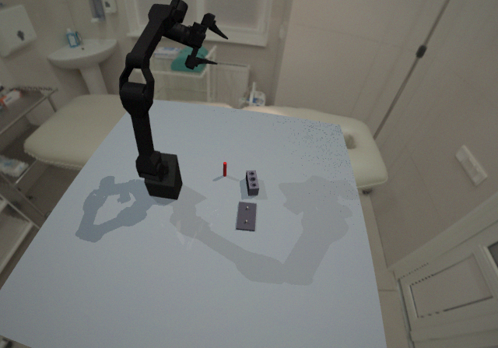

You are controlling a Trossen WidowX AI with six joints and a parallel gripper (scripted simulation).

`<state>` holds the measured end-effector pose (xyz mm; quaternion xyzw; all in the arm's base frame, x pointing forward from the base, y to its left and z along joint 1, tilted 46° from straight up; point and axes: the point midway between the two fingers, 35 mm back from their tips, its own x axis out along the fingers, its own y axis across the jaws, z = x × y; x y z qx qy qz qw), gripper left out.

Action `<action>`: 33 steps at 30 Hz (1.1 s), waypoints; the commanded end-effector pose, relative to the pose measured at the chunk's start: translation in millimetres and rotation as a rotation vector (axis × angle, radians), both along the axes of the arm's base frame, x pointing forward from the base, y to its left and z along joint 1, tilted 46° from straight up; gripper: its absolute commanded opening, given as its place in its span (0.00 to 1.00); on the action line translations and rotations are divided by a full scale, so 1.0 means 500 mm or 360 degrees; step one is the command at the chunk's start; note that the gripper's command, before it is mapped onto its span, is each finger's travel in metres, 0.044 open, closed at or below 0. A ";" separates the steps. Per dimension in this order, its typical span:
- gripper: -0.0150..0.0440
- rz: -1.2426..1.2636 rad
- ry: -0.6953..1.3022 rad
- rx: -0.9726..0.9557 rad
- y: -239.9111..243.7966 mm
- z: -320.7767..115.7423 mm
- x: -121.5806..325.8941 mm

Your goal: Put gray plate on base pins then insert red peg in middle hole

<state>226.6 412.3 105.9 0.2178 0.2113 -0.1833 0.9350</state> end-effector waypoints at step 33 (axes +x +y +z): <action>1.00 -0.1654 0.0871 -0.0029 -0.849 -0.322 0.271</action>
